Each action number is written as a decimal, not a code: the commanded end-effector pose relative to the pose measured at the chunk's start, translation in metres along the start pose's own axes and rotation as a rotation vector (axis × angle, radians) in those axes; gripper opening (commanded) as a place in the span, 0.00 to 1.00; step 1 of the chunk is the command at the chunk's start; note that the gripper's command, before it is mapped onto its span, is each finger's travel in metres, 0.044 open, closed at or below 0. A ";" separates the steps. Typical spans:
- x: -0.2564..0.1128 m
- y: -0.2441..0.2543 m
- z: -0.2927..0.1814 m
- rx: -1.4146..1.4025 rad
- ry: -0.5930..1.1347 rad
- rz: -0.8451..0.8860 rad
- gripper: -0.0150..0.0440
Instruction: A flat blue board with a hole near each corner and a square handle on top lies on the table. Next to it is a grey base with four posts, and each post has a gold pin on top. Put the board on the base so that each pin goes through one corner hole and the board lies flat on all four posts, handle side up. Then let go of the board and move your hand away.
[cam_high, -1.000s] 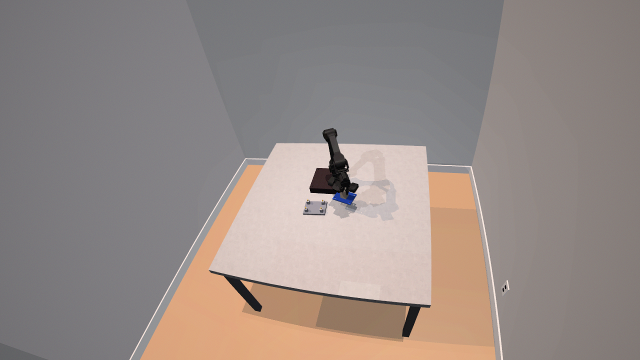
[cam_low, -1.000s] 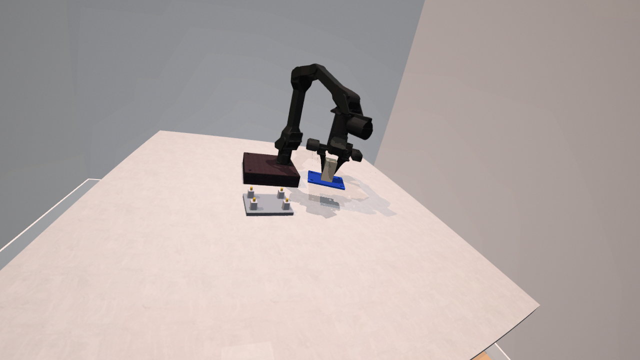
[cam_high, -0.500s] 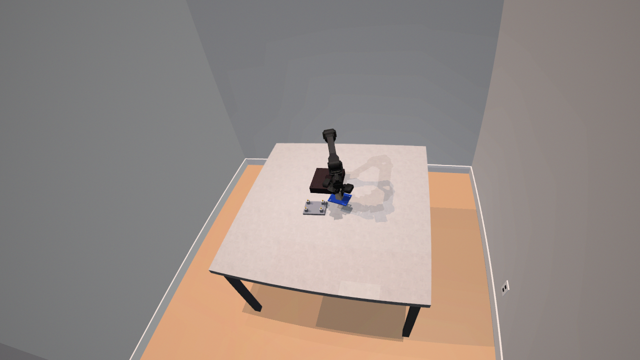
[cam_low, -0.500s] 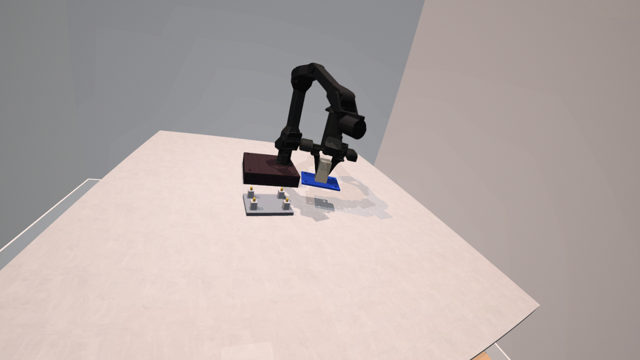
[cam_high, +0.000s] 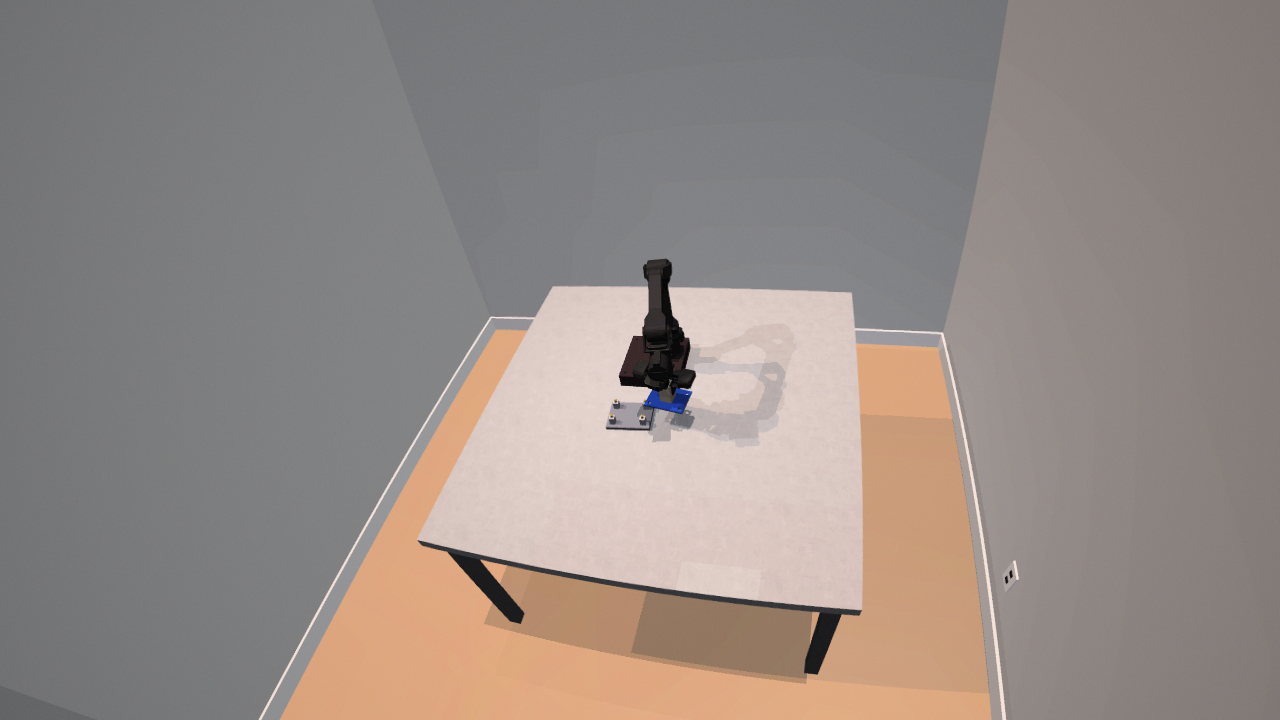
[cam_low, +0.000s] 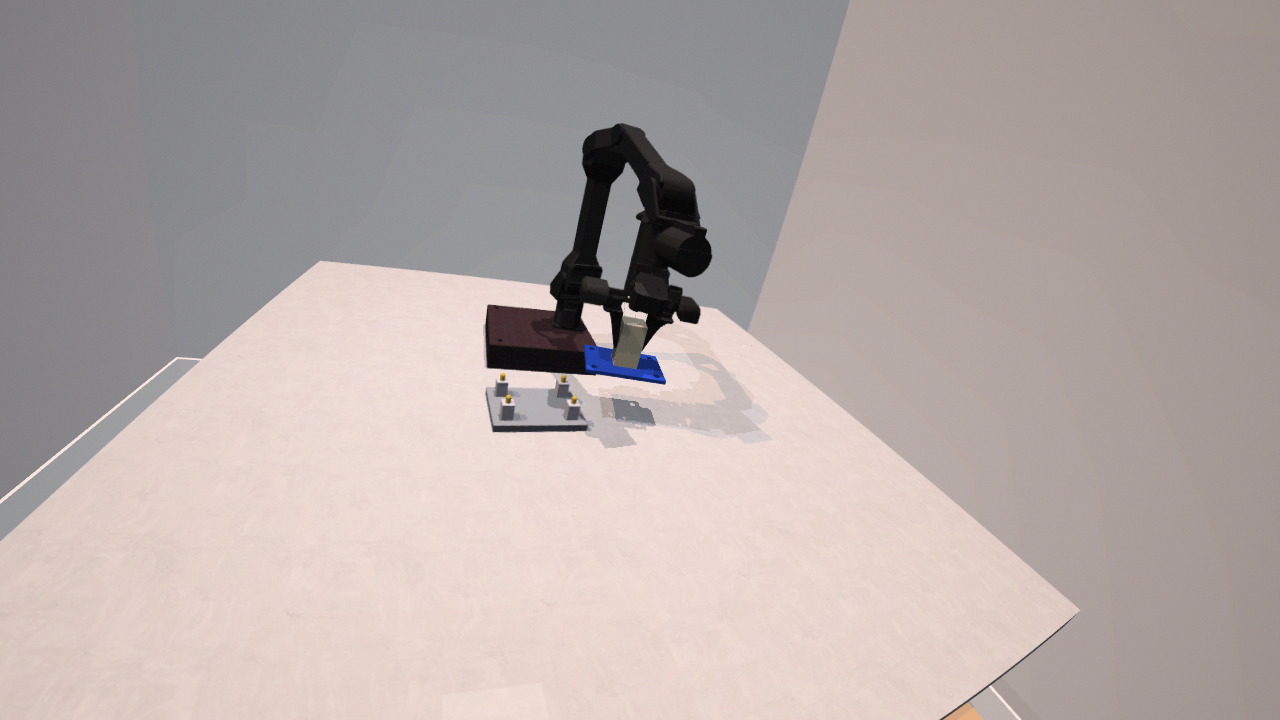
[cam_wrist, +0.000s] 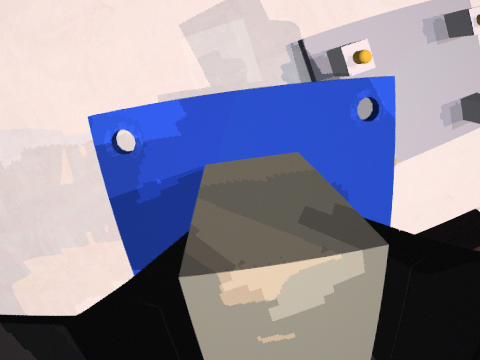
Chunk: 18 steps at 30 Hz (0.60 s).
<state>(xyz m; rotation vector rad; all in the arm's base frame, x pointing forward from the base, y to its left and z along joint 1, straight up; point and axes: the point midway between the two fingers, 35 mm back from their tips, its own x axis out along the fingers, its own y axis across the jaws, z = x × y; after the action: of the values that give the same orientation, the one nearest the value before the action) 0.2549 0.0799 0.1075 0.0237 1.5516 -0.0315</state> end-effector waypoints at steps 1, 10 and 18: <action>-0.002 -0.008 0.006 -0.018 -0.005 -0.001 0.25; -0.002 -0.029 0.016 -0.058 -0.005 -0.002 0.25; -0.002 -0.048 0.023 -0.094 -0.005 -0.003 0.25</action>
<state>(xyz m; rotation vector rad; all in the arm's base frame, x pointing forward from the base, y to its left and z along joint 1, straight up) 0.2723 0.0383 0.1084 -0.0420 1.5512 0.0286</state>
